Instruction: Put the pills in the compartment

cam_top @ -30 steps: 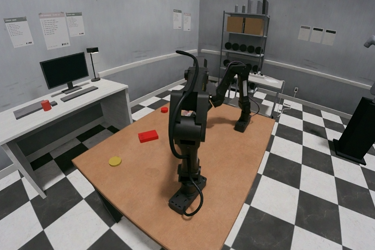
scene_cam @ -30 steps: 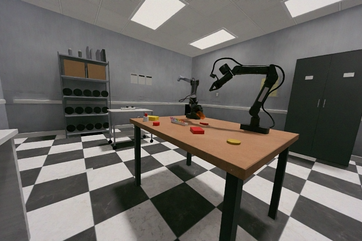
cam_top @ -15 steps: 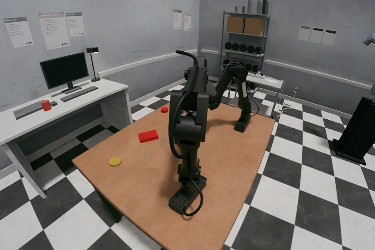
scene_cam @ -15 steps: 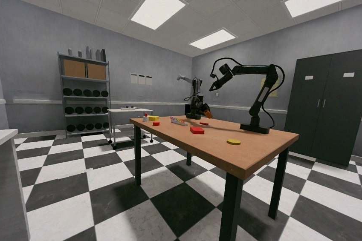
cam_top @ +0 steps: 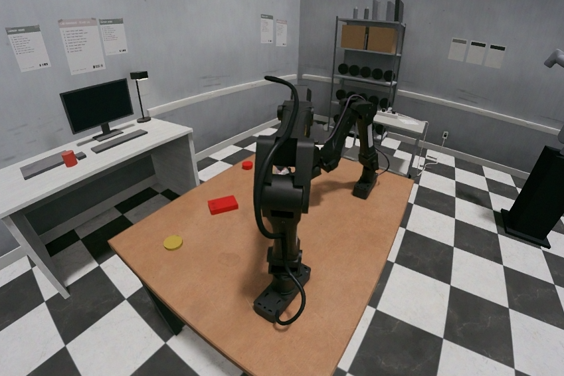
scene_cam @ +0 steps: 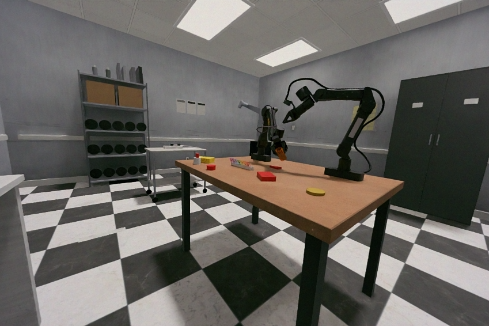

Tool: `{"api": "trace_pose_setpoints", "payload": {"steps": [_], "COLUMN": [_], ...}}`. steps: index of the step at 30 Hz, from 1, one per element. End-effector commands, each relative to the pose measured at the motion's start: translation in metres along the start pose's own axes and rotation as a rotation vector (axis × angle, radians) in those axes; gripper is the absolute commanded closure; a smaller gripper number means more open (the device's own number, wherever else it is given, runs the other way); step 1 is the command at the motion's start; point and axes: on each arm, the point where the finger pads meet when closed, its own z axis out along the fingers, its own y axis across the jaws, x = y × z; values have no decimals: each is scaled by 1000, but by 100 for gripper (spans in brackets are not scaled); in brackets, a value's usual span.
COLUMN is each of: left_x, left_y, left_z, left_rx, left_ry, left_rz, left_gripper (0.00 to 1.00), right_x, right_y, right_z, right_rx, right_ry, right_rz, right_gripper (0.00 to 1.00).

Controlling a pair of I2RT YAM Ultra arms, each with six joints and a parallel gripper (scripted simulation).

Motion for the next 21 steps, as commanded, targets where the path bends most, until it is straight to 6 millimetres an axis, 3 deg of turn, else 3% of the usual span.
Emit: {"api": "trace_pose_setpoints", "payload": {"steps": [1, 13, 21], "left_x": [-10, -10, -10], "left_y": [-3, -3, -3], "left_z": [-6, -6, -6], "left_rx": [6, 6, 6], "left_ry": [-30, -30, -30], "left_rz": [2, 2, 2], "left_gripper": [0, 0, 0], "right_x": [-29, -24, -16], "right_y": [-4, 5, 9], "right_z": [0, -8, -6], "right_rx": [116, 375, 457], "right_ry": [-189, -447, -525], "right_rz": [-57, -251, -326], "right_gripper": [64, 64, 64]}}
